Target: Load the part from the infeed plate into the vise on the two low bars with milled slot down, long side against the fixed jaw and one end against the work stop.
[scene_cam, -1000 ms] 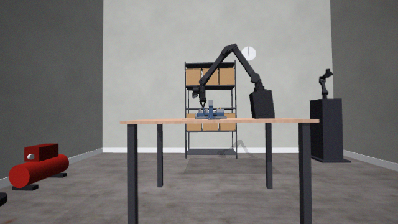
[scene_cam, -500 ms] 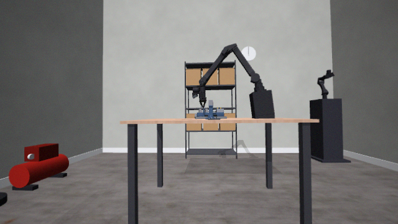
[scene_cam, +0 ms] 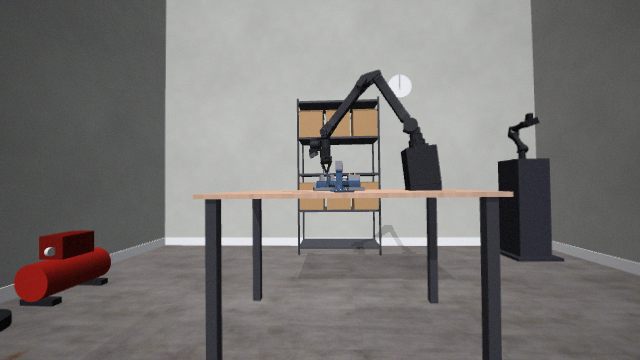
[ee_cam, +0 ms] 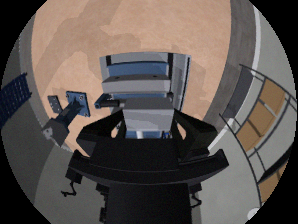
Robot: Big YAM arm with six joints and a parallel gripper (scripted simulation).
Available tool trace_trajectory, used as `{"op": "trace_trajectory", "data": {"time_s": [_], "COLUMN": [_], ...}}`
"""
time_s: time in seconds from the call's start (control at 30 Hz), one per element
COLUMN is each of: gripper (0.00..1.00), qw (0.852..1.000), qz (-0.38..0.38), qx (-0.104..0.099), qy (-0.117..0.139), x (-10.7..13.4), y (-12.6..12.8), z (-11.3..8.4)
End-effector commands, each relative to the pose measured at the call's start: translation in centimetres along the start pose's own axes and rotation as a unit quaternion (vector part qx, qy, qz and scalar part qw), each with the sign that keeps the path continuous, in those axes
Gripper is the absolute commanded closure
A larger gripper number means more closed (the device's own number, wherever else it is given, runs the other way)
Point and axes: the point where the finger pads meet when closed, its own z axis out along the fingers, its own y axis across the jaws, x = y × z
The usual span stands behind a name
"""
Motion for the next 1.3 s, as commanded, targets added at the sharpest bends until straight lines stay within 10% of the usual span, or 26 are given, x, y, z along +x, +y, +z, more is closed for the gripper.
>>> {"op": "trace_trajectory", "data": {"time_s": [0.0,1.27], "gripper": [1.00,1.00], "qw": [1.000,1.000], "qz": [0.000,0.000], "qx": [0.004,0.005], "qy": [-0.013,-0.015], "x": [-1.58,-1.72], "y": [0.04,-0.02], "z": [-0.55,-0.22]}}
